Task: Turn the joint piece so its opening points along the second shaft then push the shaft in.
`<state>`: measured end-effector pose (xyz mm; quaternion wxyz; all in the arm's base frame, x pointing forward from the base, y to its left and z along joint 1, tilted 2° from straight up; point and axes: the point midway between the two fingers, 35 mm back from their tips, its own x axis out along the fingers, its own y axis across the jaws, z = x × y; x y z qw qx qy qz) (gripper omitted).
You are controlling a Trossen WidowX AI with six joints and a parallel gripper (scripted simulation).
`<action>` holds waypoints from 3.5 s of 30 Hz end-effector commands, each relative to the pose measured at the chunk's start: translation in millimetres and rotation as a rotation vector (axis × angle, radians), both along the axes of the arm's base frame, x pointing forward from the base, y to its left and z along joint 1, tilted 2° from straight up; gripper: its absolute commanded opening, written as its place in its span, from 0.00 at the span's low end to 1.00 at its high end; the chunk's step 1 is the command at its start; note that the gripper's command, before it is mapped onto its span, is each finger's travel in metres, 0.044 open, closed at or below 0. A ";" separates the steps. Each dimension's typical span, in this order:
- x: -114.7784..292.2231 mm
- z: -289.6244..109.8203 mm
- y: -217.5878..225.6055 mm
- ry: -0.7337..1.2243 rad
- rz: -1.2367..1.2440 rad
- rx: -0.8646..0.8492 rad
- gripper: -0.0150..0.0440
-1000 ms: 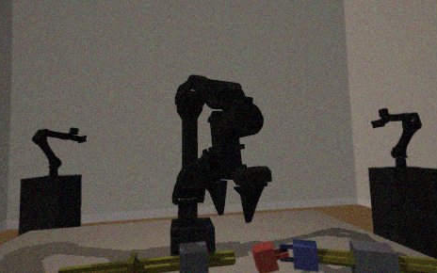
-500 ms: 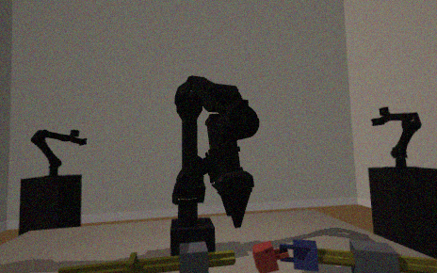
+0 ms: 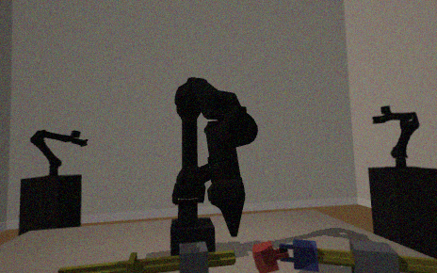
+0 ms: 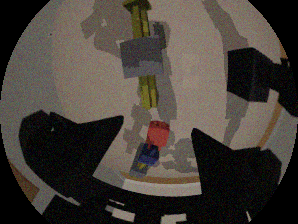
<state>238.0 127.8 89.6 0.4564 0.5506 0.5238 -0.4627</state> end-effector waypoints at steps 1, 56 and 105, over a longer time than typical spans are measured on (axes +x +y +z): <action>-1.3 -22.0 0.7 0.019 -0.004 -0.005 1.00; -2.9 -94.3 56.0 0.019 -0.004 0.000 0.64; -2.9 -94.3 56.0 0.019 -0.004 0.000 0.56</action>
